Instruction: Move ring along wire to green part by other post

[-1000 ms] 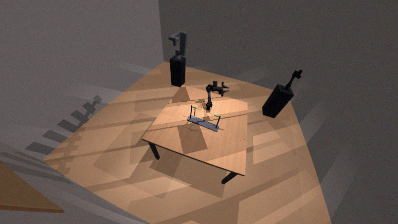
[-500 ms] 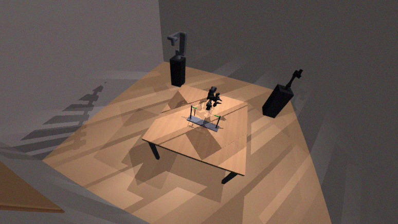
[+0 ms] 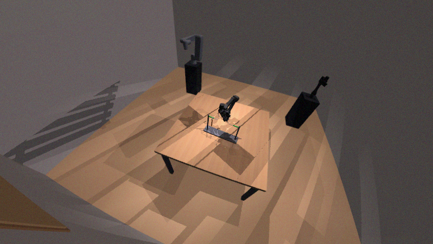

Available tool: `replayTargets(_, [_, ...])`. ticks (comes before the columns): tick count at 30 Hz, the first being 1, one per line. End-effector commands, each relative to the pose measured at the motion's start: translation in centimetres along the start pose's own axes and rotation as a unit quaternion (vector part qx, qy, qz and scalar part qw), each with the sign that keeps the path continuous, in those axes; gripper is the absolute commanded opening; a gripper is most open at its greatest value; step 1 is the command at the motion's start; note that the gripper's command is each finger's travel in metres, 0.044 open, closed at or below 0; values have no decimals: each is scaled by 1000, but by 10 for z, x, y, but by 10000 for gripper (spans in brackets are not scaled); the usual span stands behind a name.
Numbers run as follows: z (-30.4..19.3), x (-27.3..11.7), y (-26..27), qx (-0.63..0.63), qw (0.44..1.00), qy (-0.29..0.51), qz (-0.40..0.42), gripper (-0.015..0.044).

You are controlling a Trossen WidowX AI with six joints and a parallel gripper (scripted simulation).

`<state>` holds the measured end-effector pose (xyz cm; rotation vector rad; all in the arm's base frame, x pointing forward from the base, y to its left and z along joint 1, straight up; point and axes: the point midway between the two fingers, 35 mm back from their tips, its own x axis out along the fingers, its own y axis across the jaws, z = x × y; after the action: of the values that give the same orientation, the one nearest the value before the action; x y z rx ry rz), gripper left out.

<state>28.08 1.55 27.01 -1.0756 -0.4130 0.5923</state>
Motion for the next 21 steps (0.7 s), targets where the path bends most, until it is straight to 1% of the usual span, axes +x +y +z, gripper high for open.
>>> replayTargets(1, [-47,-26,21,111,991,76,-23,160])
replayTargets(6, [-85,-60,45,223,961,147,-65,160])
replayTargets(11, [-108,-95,70,324,916,206,-115,160])
replayTargets(16, [-122,-130,97,420,855,251,-175,160])
replayTargets(21, [-128,-161,126,506,778,283,-243,160])
